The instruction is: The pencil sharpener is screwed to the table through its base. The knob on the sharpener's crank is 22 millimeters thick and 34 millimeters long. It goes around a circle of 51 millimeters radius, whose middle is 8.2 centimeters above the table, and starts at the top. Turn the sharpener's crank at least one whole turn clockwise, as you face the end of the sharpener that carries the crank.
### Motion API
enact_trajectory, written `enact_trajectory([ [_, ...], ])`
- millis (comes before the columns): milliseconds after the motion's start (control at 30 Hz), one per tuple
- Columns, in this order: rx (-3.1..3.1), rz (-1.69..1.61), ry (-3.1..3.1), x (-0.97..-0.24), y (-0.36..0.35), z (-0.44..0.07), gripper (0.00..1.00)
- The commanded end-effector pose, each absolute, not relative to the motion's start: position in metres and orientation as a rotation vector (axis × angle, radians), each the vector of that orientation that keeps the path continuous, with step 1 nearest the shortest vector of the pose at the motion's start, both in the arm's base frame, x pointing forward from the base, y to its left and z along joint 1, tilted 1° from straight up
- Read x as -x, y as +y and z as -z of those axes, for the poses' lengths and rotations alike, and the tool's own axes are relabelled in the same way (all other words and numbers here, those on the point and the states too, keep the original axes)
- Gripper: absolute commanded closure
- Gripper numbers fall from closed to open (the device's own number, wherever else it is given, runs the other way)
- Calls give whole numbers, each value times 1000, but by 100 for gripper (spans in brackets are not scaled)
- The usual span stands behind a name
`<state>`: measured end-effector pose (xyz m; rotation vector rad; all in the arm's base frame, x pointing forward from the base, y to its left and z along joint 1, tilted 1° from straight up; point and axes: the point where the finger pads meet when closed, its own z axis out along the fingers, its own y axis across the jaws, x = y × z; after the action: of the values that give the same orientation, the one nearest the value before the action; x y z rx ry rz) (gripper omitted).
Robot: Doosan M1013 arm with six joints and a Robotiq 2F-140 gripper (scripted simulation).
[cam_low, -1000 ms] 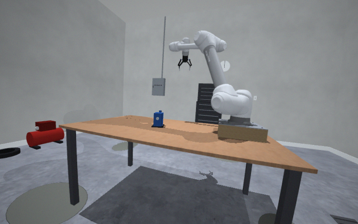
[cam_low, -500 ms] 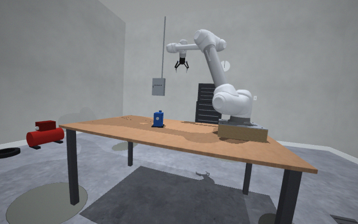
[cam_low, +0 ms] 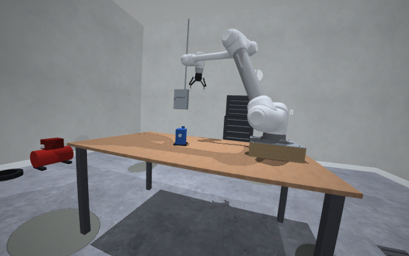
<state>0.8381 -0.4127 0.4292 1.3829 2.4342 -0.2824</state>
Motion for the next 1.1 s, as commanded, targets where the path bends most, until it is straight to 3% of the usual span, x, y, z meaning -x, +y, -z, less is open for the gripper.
enact_trajectory([
  [0, -1403, 246, 2447, -845, -380, -403, 0],
  [500, -1536, 105, 2520, -844, -215, -277, 0],
  [1067, -1748, 31, 2585, -774, -33, -144, 0],
])
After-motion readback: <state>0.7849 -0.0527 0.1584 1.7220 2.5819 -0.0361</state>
